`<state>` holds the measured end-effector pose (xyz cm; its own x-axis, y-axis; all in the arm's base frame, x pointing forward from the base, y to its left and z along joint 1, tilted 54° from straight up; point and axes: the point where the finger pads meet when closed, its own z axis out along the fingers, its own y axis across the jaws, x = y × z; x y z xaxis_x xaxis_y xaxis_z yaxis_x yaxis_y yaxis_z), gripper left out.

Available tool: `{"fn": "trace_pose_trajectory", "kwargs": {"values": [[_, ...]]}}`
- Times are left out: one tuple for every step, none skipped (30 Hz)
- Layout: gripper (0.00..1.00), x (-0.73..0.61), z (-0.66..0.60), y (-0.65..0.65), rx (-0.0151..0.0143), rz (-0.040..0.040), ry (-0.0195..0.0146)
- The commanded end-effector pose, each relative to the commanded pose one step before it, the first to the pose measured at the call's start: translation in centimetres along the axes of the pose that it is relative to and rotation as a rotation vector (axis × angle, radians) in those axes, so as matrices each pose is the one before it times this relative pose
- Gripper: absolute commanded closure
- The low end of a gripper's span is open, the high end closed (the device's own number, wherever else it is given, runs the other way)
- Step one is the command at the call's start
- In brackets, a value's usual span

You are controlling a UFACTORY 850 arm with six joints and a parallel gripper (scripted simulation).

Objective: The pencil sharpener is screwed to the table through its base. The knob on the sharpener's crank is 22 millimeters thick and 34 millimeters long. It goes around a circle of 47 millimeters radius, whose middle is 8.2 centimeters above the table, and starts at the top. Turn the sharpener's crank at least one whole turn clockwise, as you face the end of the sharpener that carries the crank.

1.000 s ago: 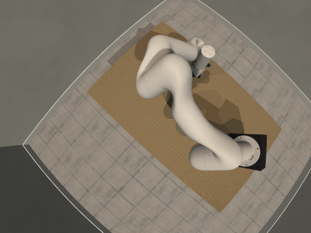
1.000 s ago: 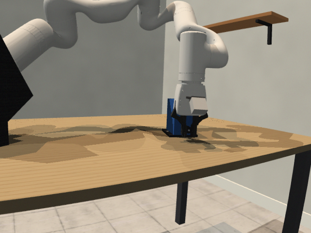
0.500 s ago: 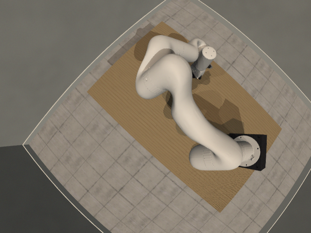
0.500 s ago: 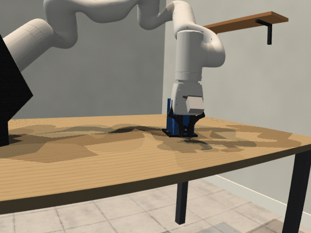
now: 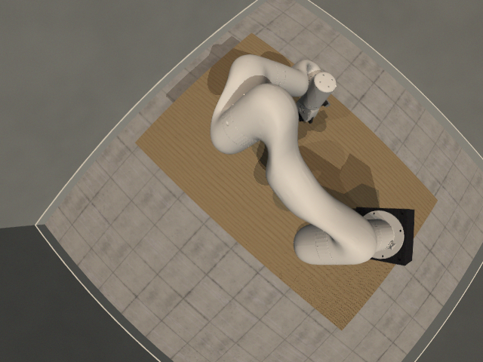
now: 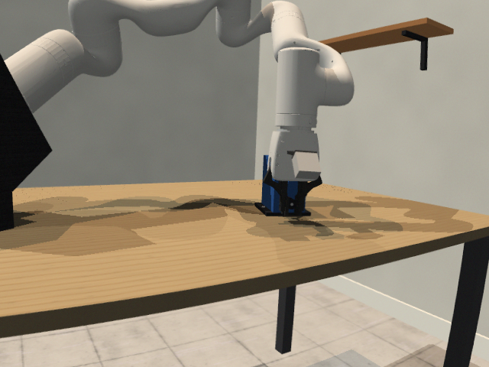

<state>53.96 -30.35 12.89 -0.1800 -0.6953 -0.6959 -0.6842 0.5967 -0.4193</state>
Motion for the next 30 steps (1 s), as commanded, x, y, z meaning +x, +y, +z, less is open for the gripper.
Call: {"fn": "trace_pose_trajectory", "kwargs": {"values": [[1.0, 0.016, -0.059, -0.053, 0.00116, -0.0003, 0.00044], [1.0, 0.0, -0.003, 0.009, 0.0, 0.0, 0.0], [1.0, 0.0, -0.005, 0.014, 0.0, 0.0, 0.0], [1.0, 0.0, -0.007, 0.02, 0.0, 0.0, 0.0], [1.0, 0.0, -0.01, 0.027, 0.0, 0.0, 0.0], [1.0, 0.0, -0.013, 0.035, 0.0, 0.0, 0.0], [1.0, 0.0, -0.016, 0.043, 0.0, 0.0, 0.0], [1.0, 0.0, 0.0, 0.0, 0.0, 0.0, 0.0], [1.0, 0.0, 0.0, 0.0, 0.0, 0.0, 0.0], [1.0, 0.0, -0.019, 0.052, 0.0, 0.0, 0.0], [1.0, 0.0, -0.022, 0.061, 0.0, 0.0, 0.0], [1.0, 0.0, -0.025, 0.07, 0.0, 0.0, 0.0], [1.0, 0.0, -0.029, 0.08, 0.0, 0.0, 0.0], [1.0, 0.0, -0.04, 0.088, 0.0, 0.0, 0.0], [1.0, 0.001, -0.047, 0.096, 0.0, 0.0, 0.0], [1.0, 0.0, -0.051, 0.105, 0.0, 0.0, 0.0], [1.0, 0.0, -0.055, 0.114, 0.0, 0.0, 0.0], [1.0, 0.0, -0.068, 0.12, 0.0, 0.0, 0.0], [1.0, 0.0, -0.078, 0.127, 0.0, 0.0, 0.0], [1.0, 0.0, -0.082, 0.134, 0.0, 0.0, 0.0], [1.0, 0.0, -0.097, 0.139, 0.0, 0.0, 0.0], [1.0, 0.0, -0.109, 0.143, 0.0, 0.0, 0.0], [1.0, -0.001, -0.113, 0.149, 0.0, 0.0, 0.0], [1.0, 0.001, -0.139, 0.149, 0.0, 0.0, 0.0], [1.0, 0.0, 0.0, 0.0, 0.0, 0.0, 0.0], [1.0, 0.0, 0.0, 0.0, 0.0, 0.0, 0.0], [1.0, 0.0, -0.143, 0.153, 0.0, 0.0, 0.0], [1.0, 0.0, -0.165, 0.152, 0.0, 0.0, 0.0], [1.0, 0.0, -0.176, 0.154, 0.0, 0.0, 0.0], [1.0, 0.0, -0.2, 0.151, 0.0, 0.0, 0.0]]}}
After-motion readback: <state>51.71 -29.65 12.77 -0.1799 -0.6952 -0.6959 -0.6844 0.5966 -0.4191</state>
